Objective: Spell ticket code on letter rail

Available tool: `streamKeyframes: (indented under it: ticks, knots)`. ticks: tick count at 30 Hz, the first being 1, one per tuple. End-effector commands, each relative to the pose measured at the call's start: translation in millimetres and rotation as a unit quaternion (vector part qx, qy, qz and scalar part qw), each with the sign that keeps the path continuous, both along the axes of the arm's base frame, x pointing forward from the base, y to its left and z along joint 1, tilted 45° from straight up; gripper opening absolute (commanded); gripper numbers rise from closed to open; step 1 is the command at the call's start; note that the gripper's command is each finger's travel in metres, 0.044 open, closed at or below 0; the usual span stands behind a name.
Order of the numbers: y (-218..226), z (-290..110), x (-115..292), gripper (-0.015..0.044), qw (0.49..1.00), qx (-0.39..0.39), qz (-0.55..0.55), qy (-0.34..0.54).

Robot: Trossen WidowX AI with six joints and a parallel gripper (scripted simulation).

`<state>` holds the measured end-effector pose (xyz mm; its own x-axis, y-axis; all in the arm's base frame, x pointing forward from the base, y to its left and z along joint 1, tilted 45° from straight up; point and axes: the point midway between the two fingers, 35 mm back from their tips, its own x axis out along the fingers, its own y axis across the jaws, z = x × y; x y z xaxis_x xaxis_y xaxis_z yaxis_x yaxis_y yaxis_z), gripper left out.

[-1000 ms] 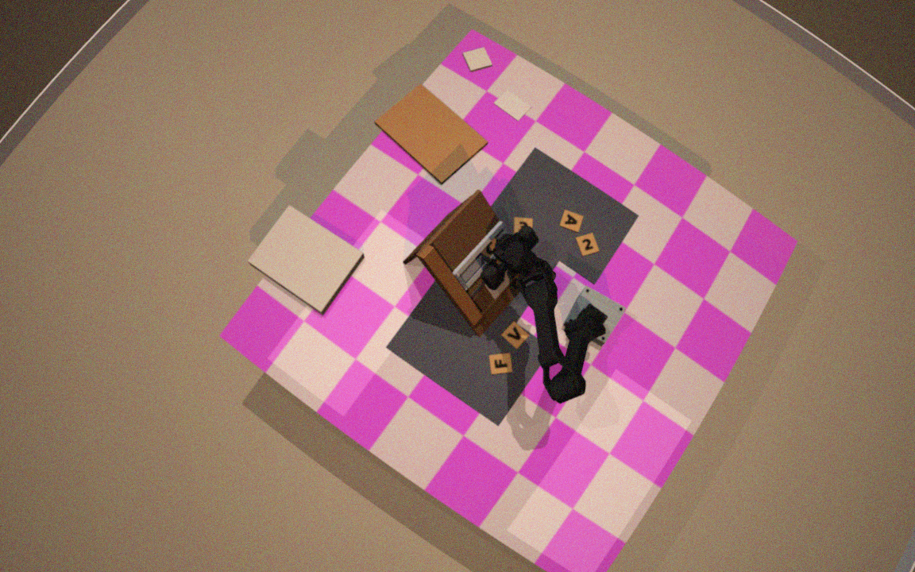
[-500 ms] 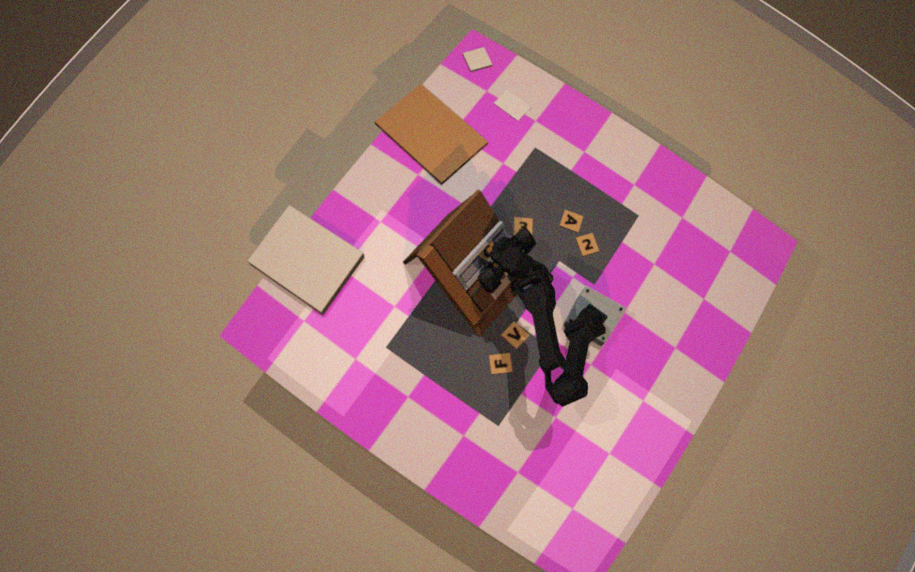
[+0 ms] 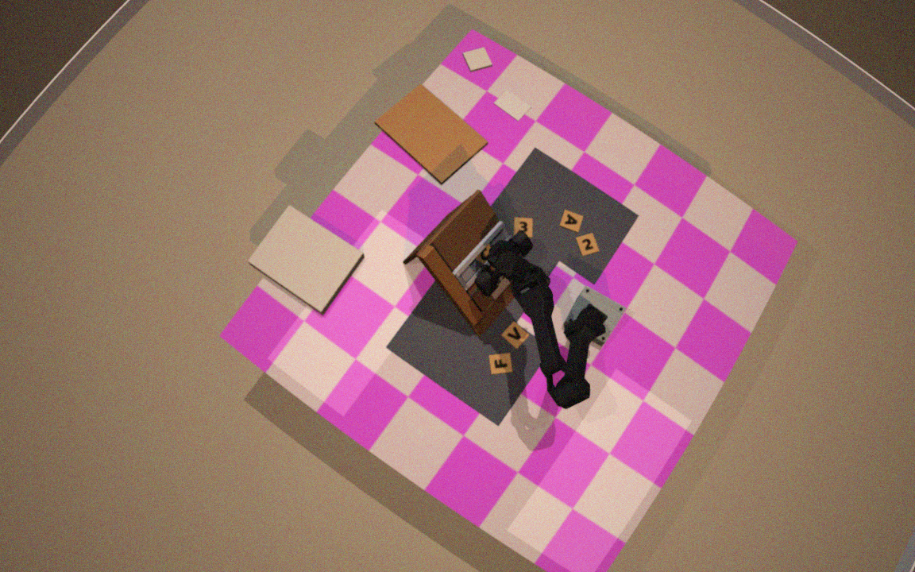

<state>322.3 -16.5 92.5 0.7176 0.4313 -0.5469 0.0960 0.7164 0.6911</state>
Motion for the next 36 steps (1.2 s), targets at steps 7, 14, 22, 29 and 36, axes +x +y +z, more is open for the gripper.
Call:
streamKeyframes:
  ticks: [7,14,22,29,36]
  knots:
    - [5,7,1,0.0000,1.000,-0.001,-0.003,-0.001]
    - [8,10,2,0.0000,1.000,-0.001,-0.003,-0.001]
    - [13,15,2,0.0000,1.000,-0.001,-0.003,-0.001]
    - [17,18,3,0.0000,1.000,-0.001,-0.003,-0.001]
    - [20,22,3,0.0000,1.000,-0.001,-0.003,-0.001]
